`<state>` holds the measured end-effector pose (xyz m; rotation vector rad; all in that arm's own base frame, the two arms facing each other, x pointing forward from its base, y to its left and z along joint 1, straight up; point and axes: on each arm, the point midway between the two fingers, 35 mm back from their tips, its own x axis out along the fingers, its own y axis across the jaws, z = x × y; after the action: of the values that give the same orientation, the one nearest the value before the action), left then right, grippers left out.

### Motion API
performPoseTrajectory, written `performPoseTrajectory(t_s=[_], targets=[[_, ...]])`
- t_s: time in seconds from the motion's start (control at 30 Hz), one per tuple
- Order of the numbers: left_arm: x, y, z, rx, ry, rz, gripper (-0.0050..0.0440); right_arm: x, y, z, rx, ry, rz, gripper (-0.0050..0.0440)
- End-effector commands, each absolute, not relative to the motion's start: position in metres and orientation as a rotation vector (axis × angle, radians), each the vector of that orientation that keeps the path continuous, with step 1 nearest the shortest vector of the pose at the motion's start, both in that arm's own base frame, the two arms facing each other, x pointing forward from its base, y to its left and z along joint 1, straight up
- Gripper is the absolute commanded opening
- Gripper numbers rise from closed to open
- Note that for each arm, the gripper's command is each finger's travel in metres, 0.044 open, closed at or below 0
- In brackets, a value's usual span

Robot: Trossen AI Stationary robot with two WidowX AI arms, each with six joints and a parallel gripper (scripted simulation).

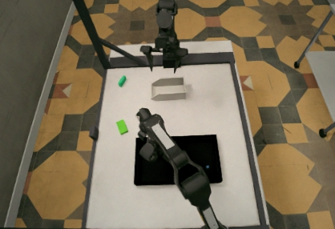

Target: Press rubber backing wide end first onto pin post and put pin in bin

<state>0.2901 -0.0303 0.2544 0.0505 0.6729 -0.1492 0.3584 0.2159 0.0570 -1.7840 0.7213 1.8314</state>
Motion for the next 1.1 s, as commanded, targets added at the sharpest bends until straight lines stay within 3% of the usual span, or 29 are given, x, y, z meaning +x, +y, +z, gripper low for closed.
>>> performPoseTrajectory(t_s=[0.0, 0.23, 0.6, 1.07], targets=[[0.29, -0.03, 0.263, 0.052, 0.649, -0.149, 0.044, 0.362, 0.218, 0.076, -1.793, 0.696, 1.813, -0.005], [0.292, -0.03, 0.264, 0.018, 0.675, -0.111, 0.044, 0.381, 0.201, 0.073, -1.784, 0.714, 1.79, -0.005], [0.287, -0.027, 0.255, -0.212, 0.851, 0.313, 0.044, 0.47, 0.091, 0.076, -1.793, 0.723, 1.669, -0.005], [0.283, -0.027, 0.263, -0.296, 0.801, 0.604, 0.044, 0.488, 0.033, 0.026, -1.802, 0.713, 1.808, -0.005]])
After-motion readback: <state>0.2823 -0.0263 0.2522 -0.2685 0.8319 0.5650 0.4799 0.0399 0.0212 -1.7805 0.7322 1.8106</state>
